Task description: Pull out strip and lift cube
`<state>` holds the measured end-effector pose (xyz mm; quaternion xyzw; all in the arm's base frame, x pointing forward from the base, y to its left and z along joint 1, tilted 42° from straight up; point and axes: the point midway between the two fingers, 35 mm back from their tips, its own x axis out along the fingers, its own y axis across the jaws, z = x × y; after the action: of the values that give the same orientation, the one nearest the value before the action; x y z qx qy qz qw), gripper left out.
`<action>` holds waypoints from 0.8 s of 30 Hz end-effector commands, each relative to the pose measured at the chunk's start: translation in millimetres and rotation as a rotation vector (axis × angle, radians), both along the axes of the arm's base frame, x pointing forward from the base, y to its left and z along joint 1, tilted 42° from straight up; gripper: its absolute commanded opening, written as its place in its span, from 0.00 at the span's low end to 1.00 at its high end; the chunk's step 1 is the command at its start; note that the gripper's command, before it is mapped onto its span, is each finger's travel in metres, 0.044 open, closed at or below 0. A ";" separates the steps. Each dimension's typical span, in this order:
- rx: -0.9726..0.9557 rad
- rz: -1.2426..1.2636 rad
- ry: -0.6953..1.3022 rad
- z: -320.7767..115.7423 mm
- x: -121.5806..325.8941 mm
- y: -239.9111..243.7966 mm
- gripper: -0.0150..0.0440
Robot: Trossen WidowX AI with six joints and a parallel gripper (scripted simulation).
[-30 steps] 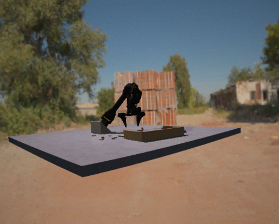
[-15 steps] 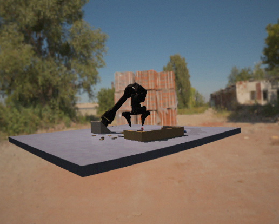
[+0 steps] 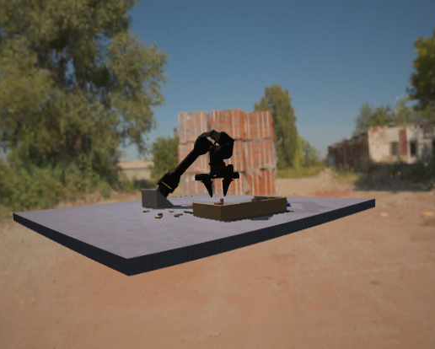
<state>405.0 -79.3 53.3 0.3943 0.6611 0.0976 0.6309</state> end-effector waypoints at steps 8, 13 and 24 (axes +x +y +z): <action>0.005 -0.003 0.001 -12.8 3.1 11.7 0.68; 0.006 -0.003 0.001 -18.9 4.0 17.0 0.68; 0.007 -0.003 0.000 -32.3 5.3 28.8 0.68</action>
<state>410.6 -54.2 24.6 0.3942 0.6604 0.0987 0.6315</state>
